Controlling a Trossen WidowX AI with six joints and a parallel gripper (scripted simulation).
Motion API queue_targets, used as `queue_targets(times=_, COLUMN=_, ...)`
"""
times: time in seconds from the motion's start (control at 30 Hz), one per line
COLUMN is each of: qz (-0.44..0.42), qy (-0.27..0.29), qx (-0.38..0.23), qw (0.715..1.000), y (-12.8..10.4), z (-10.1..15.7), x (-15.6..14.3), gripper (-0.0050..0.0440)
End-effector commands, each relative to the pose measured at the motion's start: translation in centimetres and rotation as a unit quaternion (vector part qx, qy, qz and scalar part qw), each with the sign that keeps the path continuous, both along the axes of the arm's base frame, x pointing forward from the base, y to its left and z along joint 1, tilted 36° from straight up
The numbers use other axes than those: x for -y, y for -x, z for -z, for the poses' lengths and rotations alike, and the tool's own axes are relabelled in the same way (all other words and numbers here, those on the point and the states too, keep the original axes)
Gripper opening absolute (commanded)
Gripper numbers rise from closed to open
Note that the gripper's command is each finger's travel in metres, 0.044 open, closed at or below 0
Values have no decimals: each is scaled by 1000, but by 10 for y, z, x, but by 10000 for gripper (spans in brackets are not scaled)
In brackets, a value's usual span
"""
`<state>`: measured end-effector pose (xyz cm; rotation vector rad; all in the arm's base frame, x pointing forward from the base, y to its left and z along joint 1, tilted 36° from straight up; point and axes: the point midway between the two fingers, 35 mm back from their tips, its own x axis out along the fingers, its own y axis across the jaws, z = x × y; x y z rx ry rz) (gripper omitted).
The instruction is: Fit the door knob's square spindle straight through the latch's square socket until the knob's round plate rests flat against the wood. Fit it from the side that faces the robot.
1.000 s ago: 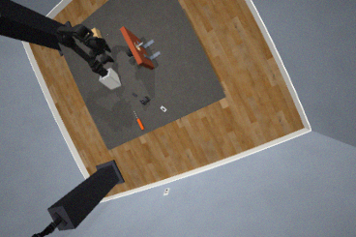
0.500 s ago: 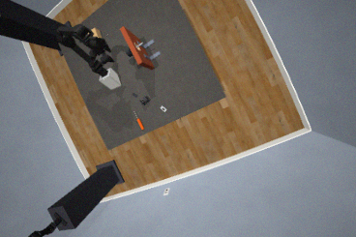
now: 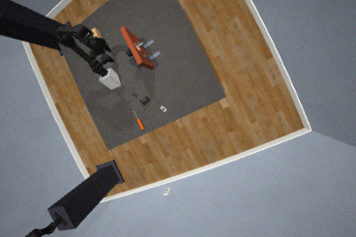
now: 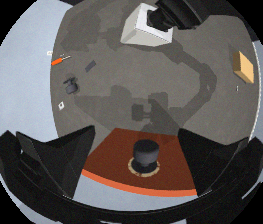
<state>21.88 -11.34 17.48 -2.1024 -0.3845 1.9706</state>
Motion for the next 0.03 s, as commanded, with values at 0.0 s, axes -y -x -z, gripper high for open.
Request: queue_targets(times=0.0, qz=0, qy=-1, qx=-1, qw=1000, y=0, z=1, x=0, gripper=440)
